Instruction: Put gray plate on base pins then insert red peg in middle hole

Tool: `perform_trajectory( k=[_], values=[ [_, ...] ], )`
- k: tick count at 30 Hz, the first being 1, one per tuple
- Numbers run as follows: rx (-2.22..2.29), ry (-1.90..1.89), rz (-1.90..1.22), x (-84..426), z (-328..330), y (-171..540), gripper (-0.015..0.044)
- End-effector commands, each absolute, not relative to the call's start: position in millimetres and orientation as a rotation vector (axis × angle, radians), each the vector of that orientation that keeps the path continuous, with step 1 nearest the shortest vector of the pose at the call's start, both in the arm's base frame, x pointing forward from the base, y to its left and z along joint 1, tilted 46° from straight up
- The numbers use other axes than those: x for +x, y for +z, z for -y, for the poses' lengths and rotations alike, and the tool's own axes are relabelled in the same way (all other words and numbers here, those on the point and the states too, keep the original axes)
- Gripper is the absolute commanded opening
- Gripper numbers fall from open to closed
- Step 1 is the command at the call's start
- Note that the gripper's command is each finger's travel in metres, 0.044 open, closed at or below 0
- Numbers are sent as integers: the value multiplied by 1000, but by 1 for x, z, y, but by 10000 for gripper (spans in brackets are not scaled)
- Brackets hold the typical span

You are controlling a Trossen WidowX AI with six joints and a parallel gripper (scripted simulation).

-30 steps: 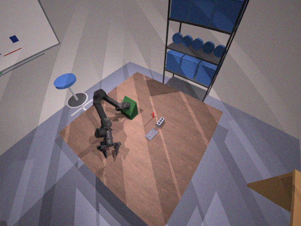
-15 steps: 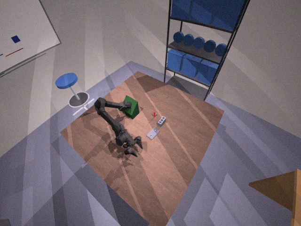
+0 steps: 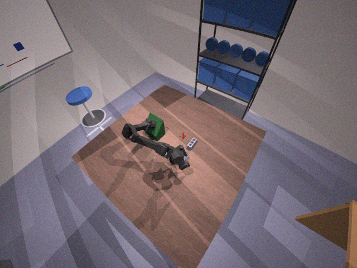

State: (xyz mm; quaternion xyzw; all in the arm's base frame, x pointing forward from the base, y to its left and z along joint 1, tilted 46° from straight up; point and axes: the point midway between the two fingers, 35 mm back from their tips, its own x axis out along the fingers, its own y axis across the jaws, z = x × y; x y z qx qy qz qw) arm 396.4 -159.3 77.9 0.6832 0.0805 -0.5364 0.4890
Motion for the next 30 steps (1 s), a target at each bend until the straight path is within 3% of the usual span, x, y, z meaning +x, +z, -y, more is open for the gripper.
perform_trajectory(
  k=[1,8,15,30],
  values=[
    [1573,-1388,-287,401,132,57,440],
    [1131,-1606,-547,384,39,-5,440],
    [689,-1670,-576,362,-24,-32,440],
    [677,-1670,-573,352,22,-80,440]
  ],
)
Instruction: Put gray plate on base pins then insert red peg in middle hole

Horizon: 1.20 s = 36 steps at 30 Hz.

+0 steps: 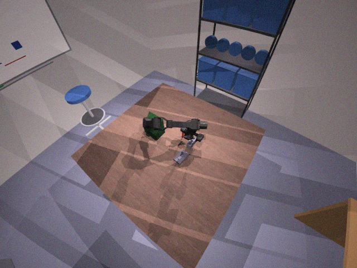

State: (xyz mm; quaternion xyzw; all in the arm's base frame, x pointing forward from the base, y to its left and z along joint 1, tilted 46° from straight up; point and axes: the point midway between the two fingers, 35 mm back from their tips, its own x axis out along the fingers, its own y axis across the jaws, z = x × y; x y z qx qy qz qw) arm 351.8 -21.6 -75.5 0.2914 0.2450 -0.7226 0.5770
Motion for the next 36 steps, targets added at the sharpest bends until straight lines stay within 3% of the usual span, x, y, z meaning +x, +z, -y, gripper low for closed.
perform_trajectory(
  k=[1,36],
  values=[
    [677,-1670,-572,353,26,-84,440],
    [675,-1671,-571,345,67,-125,440]
  ],
)
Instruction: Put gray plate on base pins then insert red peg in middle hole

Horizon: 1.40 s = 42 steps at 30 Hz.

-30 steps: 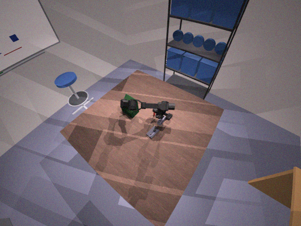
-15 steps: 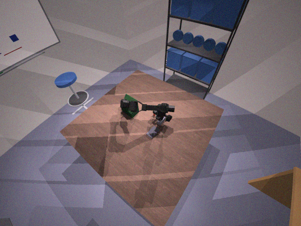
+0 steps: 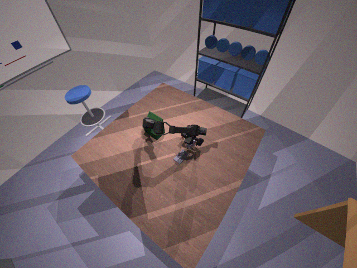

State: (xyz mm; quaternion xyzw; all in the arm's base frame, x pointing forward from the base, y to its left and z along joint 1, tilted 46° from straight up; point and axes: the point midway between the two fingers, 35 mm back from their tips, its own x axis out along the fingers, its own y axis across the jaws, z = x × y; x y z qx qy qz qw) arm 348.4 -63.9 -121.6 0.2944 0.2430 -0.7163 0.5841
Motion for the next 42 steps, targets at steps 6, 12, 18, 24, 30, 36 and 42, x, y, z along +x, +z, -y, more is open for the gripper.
perform_trajectory(
  k=[6,12,18,24,30,36,42],
  values=[
    [674,-1671,-570,343,73,-131,440],
    [674,-1671,-570,343,73,-131,309],
    [674,-1671,-570,343,73,-131,171],
    [674,-1671,-570,343,73,-131,131],
    [676,-1670,-572,346,66,-124,0],
    [679,-1668,-574,350,53,-112,0],
    [680,-1667,-576,354,40,-100,0]
  ],
)
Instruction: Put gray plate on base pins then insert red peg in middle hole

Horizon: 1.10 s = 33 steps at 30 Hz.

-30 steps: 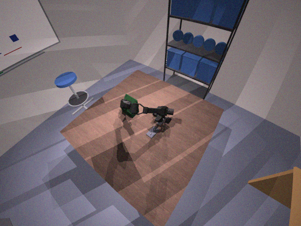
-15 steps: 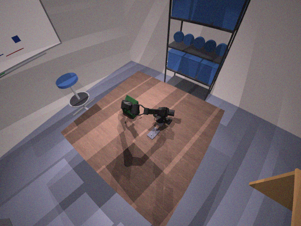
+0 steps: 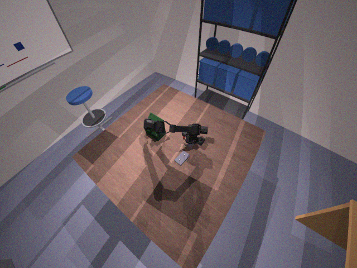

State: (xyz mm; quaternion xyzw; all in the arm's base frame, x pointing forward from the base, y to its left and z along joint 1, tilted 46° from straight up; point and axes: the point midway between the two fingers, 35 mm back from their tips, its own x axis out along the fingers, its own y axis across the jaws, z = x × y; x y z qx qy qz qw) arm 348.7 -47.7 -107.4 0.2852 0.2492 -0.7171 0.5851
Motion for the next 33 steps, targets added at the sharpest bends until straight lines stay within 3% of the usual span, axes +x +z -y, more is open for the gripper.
perform_trajectory(
  k=[1,33],
  values=[
    [681,-1667,-576,354,38,-98,0],
    [680,-1670,-575,356,-19,-33,0]
  ],
)
